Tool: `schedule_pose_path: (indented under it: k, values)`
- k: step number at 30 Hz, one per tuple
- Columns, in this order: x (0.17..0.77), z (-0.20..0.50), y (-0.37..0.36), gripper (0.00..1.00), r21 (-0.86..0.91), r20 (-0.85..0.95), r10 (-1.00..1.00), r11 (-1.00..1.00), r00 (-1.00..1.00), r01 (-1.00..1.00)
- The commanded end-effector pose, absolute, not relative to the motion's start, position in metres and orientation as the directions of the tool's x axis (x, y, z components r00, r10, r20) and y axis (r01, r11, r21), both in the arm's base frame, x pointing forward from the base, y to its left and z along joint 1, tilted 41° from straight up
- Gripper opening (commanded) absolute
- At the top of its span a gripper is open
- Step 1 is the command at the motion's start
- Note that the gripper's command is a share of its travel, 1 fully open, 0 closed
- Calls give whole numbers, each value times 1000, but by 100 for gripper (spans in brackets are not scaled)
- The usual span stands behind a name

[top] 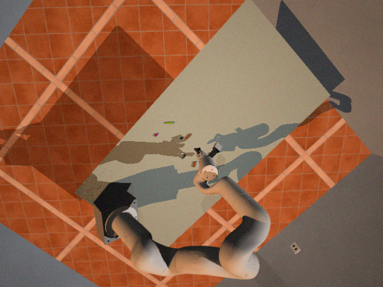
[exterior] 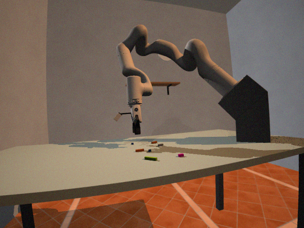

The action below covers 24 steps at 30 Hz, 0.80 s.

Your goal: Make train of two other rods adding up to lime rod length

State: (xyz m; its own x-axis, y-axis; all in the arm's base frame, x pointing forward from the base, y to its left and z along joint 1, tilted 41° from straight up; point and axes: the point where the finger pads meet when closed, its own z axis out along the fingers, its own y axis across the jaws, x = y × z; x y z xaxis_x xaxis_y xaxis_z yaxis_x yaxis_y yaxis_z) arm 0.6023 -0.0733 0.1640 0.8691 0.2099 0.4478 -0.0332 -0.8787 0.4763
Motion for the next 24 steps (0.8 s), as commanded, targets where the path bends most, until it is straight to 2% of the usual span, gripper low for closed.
schedule_pose_path:
  k: [1, 9, 11, 24]
  values:
    - [603, 165, -73, 100, 476, 449, 210, -879, 869, -33]
    - [603, 163, -71, 100, 476, 449, 210, -879, 869, -33]
    - [613, 145, -36, 100, 471, 450, 208, -881, 868, -34]
    - [621, 101, 47, 100, 468, 451, 206, -883, 869, -33]
